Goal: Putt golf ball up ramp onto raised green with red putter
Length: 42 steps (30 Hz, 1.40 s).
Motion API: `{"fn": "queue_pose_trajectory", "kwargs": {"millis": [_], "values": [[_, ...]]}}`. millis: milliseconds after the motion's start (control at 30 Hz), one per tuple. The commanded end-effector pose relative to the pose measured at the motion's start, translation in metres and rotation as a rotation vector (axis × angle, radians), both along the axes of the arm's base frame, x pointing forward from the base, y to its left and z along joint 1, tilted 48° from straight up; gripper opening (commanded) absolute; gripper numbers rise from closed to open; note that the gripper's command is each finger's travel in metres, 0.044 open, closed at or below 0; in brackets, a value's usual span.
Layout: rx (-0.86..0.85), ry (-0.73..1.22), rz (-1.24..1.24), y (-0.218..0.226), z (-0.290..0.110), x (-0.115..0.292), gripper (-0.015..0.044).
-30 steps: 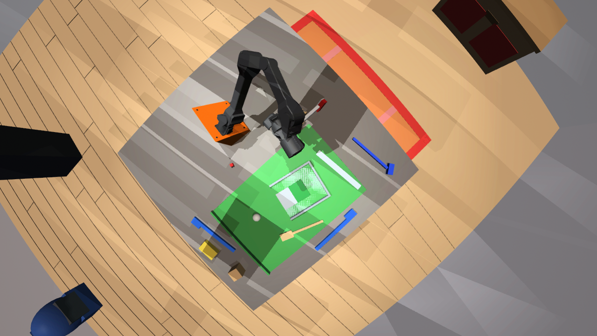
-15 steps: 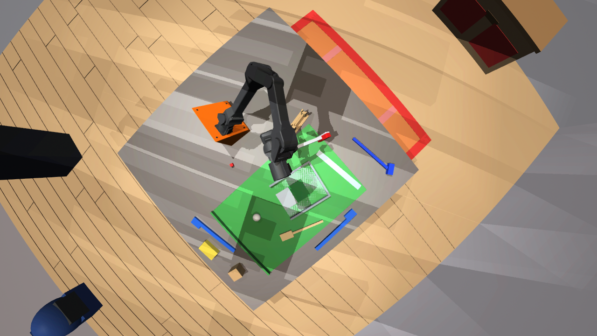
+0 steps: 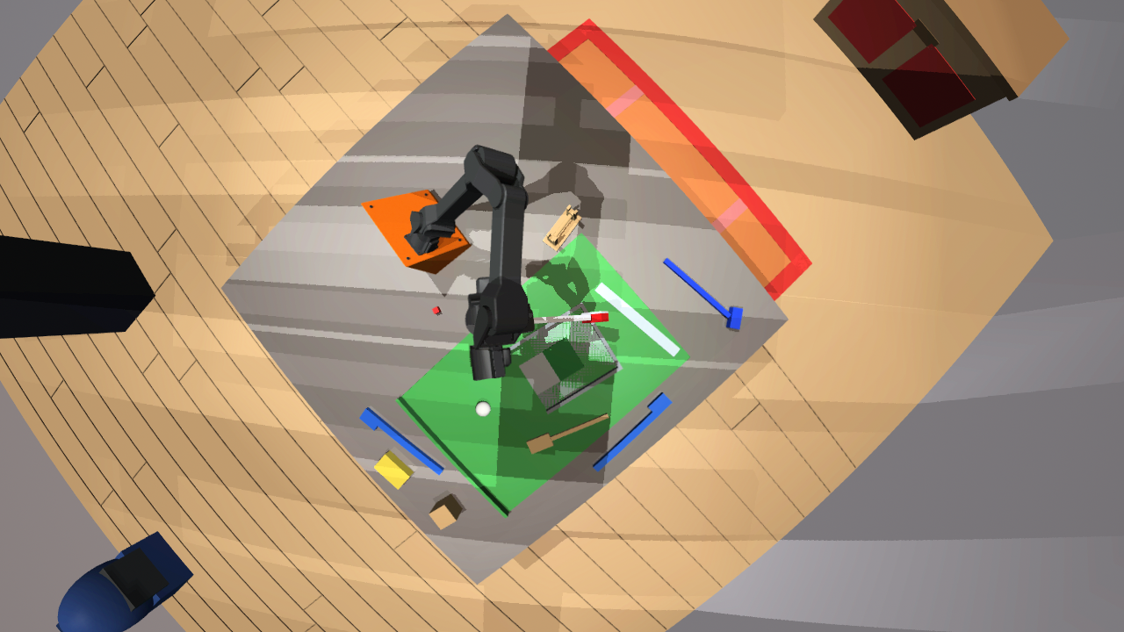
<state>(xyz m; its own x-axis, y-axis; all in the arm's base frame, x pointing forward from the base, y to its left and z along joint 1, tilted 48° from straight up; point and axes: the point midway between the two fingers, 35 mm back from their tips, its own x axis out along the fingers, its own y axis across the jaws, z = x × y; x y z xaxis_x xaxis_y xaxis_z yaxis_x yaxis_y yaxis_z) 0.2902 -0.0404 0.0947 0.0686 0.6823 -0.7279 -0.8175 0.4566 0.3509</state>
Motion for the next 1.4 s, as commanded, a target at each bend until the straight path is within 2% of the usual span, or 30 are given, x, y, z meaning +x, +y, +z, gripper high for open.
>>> {"fn": "queue_pose_trajectory", "kwargs": {"millis": [0, 733, 1233, 1367], "values": [[0.004, 0.086, -0.089, -0.022, -0.021, 0.002, 0.0000], [0.040, 0.484, -0.488, -0.113, -0.126, -0.028, 0.0000], [0.105, 0.759, -0.734, -0.148, -0.199, -0.073, 0.0000], [0.109, 0.771, -0.745, -0.149, -0.202, -0.076, 0.0000]]}}
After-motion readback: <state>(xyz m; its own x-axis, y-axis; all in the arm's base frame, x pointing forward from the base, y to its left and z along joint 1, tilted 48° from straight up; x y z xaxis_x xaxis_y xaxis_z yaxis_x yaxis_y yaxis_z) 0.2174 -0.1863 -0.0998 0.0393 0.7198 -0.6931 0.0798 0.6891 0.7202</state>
